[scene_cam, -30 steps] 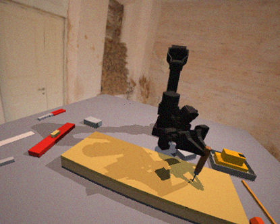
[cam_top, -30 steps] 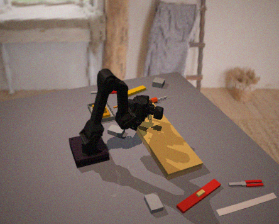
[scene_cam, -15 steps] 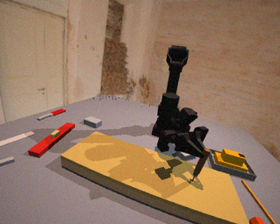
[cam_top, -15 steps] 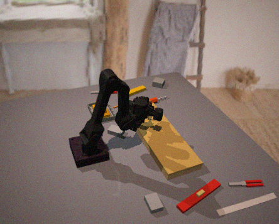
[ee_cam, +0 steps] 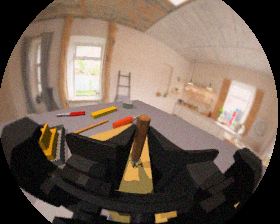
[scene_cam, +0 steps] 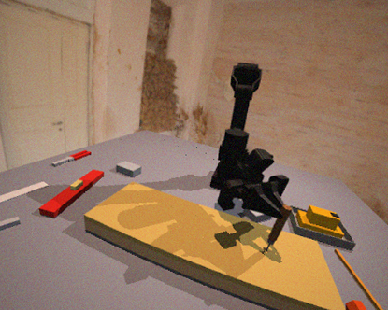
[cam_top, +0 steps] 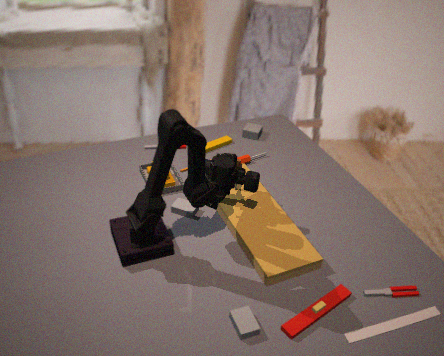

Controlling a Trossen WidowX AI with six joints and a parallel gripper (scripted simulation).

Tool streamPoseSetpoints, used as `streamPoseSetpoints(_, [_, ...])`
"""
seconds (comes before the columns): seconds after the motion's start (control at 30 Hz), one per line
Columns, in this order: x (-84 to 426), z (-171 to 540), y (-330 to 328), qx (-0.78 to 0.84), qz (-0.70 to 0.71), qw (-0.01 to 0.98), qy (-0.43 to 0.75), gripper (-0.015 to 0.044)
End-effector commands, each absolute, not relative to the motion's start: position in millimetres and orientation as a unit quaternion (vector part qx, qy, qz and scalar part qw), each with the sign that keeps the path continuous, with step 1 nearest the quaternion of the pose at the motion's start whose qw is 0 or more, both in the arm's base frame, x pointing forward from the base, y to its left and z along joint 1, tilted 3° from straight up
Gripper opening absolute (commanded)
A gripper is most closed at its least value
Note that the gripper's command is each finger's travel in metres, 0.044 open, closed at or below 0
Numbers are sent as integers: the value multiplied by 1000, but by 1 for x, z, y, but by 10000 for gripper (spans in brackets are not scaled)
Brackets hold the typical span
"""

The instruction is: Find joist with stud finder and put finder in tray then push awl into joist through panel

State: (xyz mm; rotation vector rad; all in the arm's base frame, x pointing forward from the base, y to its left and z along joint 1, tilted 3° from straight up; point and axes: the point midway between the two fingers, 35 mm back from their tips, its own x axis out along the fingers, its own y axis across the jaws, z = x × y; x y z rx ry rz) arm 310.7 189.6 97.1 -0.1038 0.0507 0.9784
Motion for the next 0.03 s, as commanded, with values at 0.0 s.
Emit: streamPoseSetpoints(0.0, [311, 97, 190, -50, 470, 881, 24, 0])
